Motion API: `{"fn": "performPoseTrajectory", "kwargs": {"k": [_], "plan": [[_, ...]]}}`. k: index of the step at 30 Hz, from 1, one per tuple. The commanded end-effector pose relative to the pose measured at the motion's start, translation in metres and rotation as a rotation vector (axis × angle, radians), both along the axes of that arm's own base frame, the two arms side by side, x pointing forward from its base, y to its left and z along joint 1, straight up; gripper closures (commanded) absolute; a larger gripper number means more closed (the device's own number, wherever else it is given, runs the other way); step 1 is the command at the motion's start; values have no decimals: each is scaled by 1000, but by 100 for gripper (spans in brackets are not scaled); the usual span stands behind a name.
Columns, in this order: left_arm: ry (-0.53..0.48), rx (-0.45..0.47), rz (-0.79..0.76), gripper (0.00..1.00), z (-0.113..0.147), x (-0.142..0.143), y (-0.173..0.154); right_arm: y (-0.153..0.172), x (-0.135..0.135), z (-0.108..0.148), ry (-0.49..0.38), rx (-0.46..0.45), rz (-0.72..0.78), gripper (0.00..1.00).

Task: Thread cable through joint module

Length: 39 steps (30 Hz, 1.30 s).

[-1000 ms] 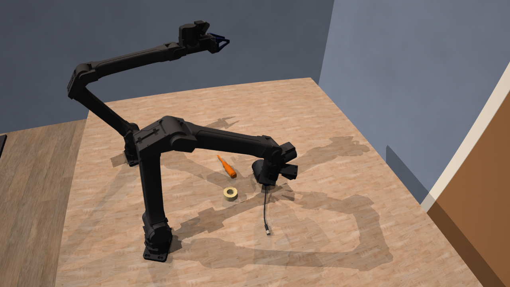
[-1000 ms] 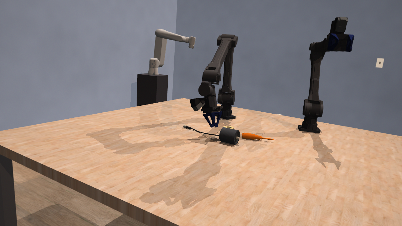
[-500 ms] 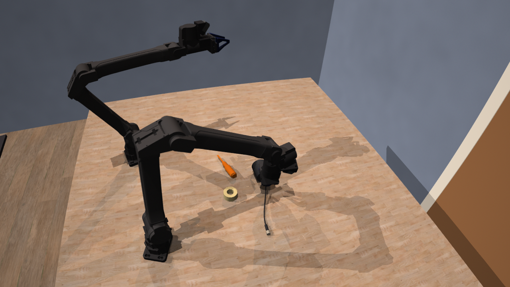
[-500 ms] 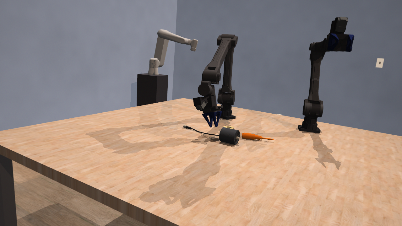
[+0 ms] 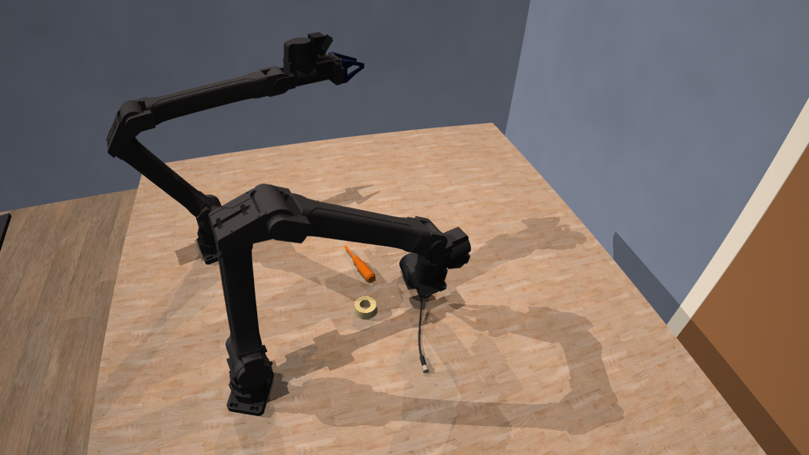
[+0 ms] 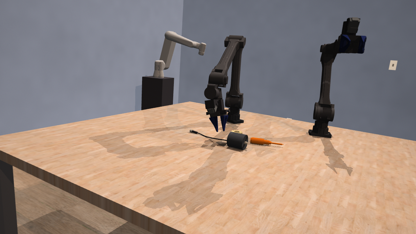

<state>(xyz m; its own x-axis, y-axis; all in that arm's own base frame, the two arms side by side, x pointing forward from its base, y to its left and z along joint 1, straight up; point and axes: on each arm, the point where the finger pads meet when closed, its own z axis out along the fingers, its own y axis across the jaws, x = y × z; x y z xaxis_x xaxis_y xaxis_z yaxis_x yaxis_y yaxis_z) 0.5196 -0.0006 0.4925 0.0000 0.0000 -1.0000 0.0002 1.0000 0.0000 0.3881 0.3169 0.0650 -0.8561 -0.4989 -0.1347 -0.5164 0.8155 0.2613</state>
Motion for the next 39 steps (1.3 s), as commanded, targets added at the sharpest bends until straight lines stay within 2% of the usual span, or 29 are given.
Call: {"fn": "performPoseTrajectory", "kwargs": {"k": [1, 5, 8, 14, 19, 24, 26, 27, 32, 34, 39], "plan": [[-42, 5, 0, 54, 21, -2, 0, 1, 9, 9, -56, 19, 97, 68], [-42, 5, 0, 54, 21, -2, 0, -6, 6, 12, -90, 20, 178, 68], [-42, 5, 0, 54, 21, -2, 0, -6, 7, 0, -97, 12, 243, 68], [-42, 5, 0, 54, 21, -2, 0, -6, 8, 11, -161, 25, 375, 68], [-42, 5, 0, 54, 21, -2, 0, -11, 2, -1, -138, 7, 442, 68], [-42, 5, 0, 54, 21, -2, 0, -9, 8, 13, -220, 23, 549, 68], [-42, 5, 0, 54, 21, -2, 0, -9, 8, 9, -228, 21, 593, 68], [-42, 5, 0, 54, 21, -2, 0, -11, 5, -2, -209, 13, 616, 68], [-42, 5, 0, 54, 21, -2, 0, -11, 7, 9, -271, 19, 724, 68], [-42, 5, 0, 54, 21, -2, 0, -11, 7, 9, -271, 19, 724, 68], [-42, 5, 0, 54, 21, -2, 0, -12, 7, 7, -303, 18, 833, 68]]}}
